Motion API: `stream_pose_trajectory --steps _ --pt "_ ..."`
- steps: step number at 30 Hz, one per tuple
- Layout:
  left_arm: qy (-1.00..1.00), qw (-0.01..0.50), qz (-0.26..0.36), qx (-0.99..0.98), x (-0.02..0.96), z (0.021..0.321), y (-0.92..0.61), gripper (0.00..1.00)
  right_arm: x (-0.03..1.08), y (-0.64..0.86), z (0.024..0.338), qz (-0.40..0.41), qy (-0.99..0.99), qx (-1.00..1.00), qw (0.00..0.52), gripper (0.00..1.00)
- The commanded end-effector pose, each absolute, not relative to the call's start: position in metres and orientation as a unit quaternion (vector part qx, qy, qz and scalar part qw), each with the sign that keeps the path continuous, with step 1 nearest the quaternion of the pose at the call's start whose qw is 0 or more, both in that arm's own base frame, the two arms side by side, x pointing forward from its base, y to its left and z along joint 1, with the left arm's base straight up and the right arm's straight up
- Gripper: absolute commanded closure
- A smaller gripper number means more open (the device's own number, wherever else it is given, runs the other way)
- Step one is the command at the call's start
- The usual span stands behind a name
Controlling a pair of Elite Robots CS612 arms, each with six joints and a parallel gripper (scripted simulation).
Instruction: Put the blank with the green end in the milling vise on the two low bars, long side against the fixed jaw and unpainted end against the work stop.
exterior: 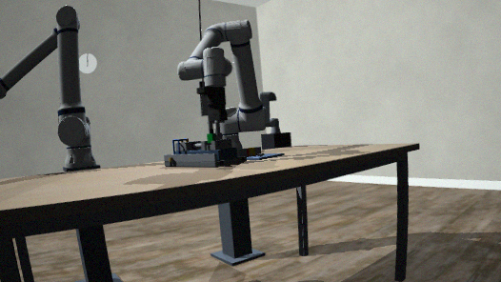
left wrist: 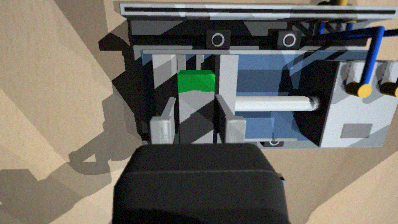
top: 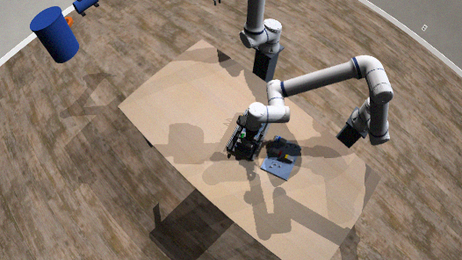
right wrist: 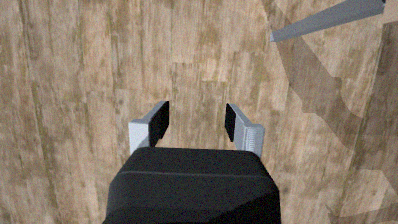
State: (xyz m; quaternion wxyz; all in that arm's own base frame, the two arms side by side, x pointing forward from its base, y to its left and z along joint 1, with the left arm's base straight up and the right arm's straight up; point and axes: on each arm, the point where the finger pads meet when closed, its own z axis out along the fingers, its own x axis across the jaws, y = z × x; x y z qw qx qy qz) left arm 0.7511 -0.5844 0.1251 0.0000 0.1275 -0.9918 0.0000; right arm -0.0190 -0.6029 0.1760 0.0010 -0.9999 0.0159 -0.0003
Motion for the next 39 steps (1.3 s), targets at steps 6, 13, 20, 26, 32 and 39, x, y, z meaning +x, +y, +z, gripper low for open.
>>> stream_pose_trajectory --steps 6,13,20,26,32,39 --pt "-0.992 -0.001 0.001 0.127 0.7516 0.1256 -0.5849 1.00 -0.0192 -0.6037 0.1770 0.000 0.016 -1.000 0.000 0.00" --pt "-0.992 -0.001 0.001 0.127 0.7516 0.1253 -0.5849 1.00 -0.0192 -0.6037 0.1770 0.000 0.016 -1.000 0.000 0.00" --pt "-0.992 -0.001 0.001 0.127 0.7516 0.1243 -0.5849 1.00 -0.0192 -0.6037 0.1770 0.000 0.016 -1.000 0.000 0.00" --pt "-0.992 -0.001 0.001 0.127 0.7516 0.1241 -0.5849 1.00 -0.0192 -0.6037 0.1770 0.000 0.016 -1.000 0.000 0.00" --pt "-0.992 -0.001 0.001 0.127 0.7516 0.1233 -0.5849 1.00 -0.0192 -0.6037 0.1770 0.000 0.016 -1.000 0.000 0.00" --pt "-0.992 -0.001 0.001 0.127 0.7516 0.1219 -0.5849 1.00 -0.0192 -0.6037 0.1770 0.000 0.016 -1.000 0.000 0.00"
